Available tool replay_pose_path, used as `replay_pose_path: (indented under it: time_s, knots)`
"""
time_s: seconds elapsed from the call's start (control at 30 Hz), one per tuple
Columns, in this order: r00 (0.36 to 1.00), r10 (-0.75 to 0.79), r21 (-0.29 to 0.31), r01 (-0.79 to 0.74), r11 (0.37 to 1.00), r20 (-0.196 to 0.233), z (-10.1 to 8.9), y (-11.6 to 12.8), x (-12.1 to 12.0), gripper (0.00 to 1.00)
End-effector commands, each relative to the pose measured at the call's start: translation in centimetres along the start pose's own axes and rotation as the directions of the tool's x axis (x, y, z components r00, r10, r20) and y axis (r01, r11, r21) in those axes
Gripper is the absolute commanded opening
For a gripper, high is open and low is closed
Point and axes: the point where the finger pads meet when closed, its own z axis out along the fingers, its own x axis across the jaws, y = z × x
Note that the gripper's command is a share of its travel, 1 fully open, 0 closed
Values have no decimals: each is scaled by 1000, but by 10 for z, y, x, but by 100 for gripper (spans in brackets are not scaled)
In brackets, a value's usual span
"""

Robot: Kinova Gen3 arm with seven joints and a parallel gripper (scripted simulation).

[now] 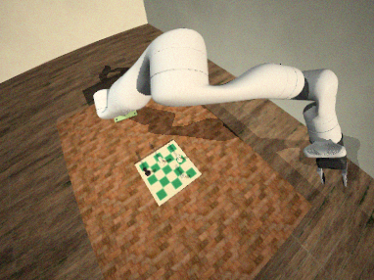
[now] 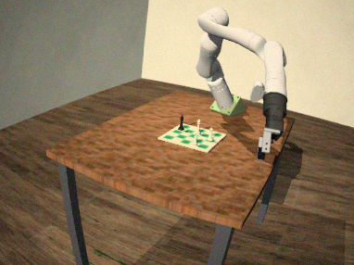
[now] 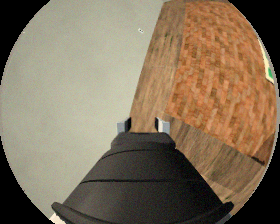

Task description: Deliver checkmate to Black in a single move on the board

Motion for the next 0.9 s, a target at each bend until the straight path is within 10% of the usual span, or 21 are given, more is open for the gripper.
replay_pose_path:
  time_s: [0.0, 0.87]
  knots:
    - [1000, 1, -1, -1, 1000, 2, -1, 0, -1, 100]
    - [999, 37, 20, -37, 999, -22, -3, -4, 5, 100]
